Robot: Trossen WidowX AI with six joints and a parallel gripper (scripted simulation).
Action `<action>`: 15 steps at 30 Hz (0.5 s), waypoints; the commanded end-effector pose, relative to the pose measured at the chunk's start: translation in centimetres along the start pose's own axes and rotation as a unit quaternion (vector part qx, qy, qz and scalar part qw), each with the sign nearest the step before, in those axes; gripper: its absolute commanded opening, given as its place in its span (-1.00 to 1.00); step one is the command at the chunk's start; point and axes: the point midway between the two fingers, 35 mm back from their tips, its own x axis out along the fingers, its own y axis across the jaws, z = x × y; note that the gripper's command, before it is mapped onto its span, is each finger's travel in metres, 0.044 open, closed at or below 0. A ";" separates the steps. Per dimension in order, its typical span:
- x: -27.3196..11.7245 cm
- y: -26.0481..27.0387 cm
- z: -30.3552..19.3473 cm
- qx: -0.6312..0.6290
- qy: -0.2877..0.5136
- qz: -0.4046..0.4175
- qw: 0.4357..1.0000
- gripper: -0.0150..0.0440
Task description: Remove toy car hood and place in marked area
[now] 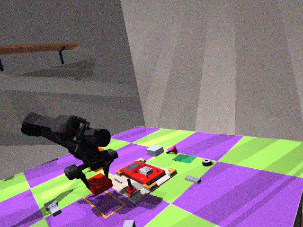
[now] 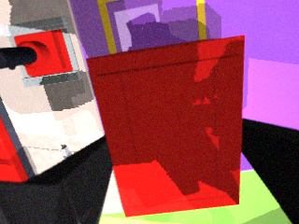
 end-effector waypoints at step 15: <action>1.1 -0.1 0.1 -0.001 -0.002 -0.003 1.000 -0.49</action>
